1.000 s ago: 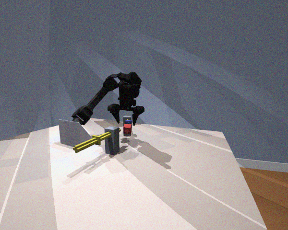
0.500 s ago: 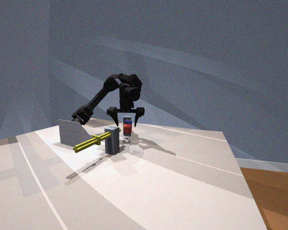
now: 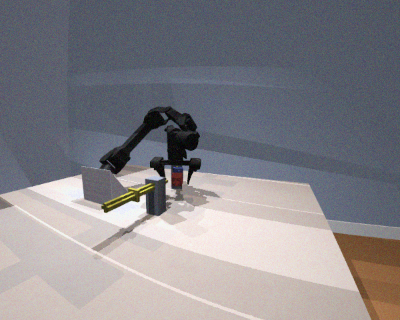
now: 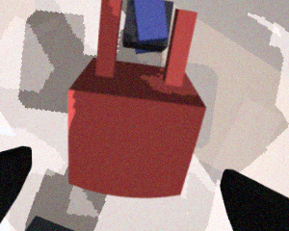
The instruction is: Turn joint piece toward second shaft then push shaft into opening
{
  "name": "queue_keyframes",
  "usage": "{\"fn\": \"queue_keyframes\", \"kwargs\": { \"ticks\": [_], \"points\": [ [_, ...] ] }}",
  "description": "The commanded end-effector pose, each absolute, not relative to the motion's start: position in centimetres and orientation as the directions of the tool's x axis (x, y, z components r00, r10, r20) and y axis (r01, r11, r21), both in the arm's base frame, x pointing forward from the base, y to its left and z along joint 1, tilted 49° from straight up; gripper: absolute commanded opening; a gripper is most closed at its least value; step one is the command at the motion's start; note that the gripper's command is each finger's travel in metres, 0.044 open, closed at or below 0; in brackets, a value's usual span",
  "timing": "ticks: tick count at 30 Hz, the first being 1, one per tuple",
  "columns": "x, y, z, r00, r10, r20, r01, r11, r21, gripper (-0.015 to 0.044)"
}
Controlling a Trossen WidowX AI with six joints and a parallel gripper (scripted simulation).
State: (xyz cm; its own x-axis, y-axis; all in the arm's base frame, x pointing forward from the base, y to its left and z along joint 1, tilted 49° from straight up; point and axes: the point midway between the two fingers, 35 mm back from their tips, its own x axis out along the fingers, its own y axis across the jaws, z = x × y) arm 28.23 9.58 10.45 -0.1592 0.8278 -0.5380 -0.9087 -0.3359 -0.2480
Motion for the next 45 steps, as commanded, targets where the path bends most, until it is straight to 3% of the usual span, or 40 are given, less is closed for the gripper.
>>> {"fn": "queue_keyframes", "kwargs": {
  "ticks": [1,23,33,45],
  "points": [
    [27.6,10.5,11.1,-0.166,0.829,-0.534,-0.909,-0.339,-0.243,0.0440],
    [27.0,13.0,9.6,-0.166,0.830,-0.532,-0.909,-0.338,-0.244,0.0440],
    [27.0,13.0,9.6,-0.166,0.830,-0.532,-0.909,-0.338,-0.244,0.0182],
    [27.0,13.0,9.6,-0.166,0.830,-0.532,-0.909,-0.338,-0.244,0.0182]
  ]
}}
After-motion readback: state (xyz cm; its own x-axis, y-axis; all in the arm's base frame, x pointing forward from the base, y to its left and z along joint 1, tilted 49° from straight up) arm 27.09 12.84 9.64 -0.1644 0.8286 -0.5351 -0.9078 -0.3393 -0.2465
